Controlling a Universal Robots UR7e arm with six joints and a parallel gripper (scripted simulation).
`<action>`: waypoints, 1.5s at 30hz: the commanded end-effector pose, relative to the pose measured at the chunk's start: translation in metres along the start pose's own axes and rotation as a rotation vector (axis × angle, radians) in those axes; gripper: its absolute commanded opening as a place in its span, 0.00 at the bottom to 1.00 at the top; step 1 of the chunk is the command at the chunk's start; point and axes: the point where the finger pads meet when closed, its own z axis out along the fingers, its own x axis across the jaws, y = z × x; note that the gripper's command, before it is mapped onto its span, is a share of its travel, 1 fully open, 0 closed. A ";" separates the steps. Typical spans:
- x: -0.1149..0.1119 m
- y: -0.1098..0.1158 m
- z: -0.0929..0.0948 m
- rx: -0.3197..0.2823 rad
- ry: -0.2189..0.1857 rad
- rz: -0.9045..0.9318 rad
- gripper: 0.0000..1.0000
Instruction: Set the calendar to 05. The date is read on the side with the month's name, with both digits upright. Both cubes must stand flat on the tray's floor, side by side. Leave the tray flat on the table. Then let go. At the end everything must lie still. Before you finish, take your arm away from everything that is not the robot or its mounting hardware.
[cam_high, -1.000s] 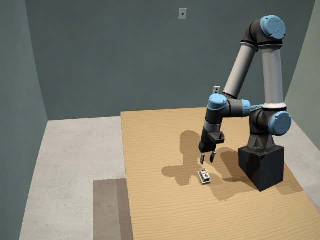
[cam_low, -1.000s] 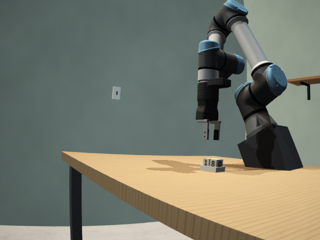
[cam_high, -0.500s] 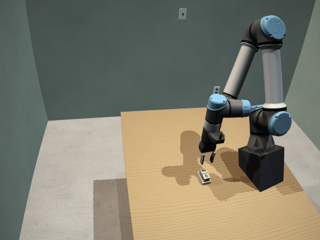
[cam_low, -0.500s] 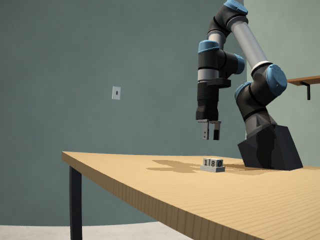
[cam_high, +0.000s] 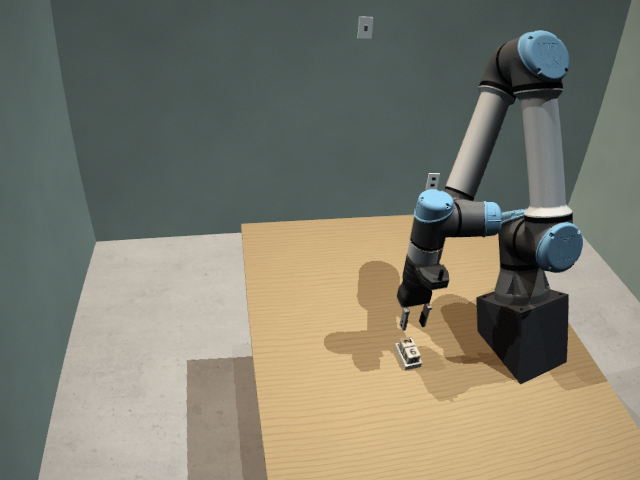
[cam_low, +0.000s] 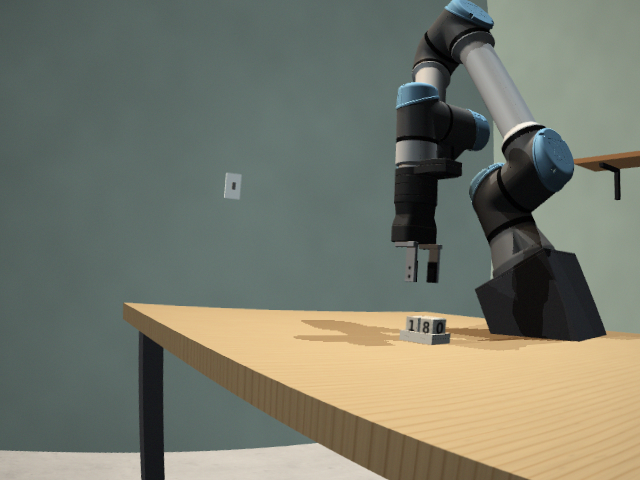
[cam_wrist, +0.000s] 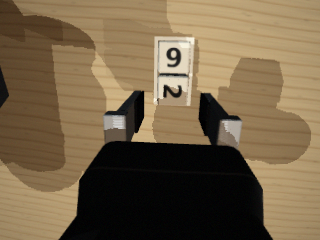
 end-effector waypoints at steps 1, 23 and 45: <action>0.000 0.000 0.005 0.000 0.001 0.000 0.90; 0.001 0.000 0.036 0.000 0.001 0.000 0.90; 0.001 0.000 0.049 0.000 0.001 0.000 0.90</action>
